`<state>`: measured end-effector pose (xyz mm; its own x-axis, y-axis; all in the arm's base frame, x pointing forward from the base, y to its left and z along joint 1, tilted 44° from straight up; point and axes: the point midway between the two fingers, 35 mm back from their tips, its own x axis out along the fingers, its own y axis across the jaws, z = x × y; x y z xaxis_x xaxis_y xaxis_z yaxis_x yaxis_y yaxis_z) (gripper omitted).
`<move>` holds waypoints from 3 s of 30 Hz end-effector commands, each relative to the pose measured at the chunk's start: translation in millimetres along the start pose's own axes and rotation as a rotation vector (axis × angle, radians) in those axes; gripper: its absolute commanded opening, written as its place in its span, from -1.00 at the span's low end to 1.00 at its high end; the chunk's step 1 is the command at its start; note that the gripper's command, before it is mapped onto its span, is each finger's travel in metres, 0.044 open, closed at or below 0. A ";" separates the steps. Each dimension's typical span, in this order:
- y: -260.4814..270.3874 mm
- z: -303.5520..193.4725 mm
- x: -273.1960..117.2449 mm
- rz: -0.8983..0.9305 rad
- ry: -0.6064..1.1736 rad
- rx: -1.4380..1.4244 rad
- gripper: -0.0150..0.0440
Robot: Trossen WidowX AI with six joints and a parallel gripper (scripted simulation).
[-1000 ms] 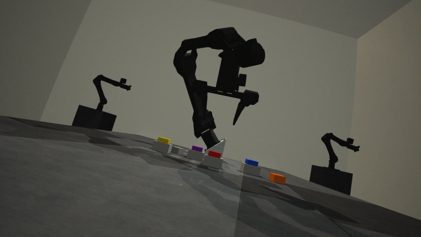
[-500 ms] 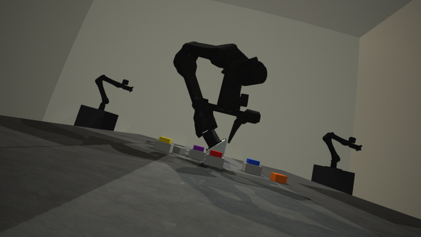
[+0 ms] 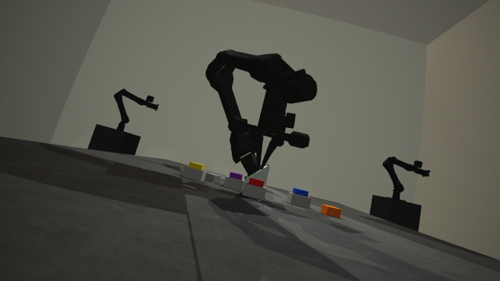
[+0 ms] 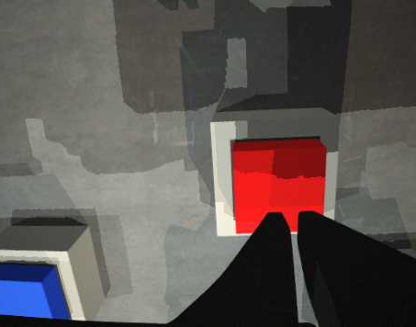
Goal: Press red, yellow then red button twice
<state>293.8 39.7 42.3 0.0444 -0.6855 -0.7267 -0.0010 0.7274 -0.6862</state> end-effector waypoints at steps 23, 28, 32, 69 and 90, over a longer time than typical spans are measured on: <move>-1.0 -0.1 33.0 -0.004 -0.001 -0.004 -0.42; -1.0 -0.1 33.0 -0.004 -0.001 -0.004 -0.42; -1.0 -0.1 33.0 -0.004 -0.001 -0.004 -0.42; -103.8 -21.6 -63.5 0.006 0.003 -0.004 -0.42; -153.7 -46.0 -1.0 -0.010 0.001 -0.006 -0.42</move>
<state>248.2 -68.1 149.9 0.0308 -0.6902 -0.7230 -0.0063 0.7232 -0.6906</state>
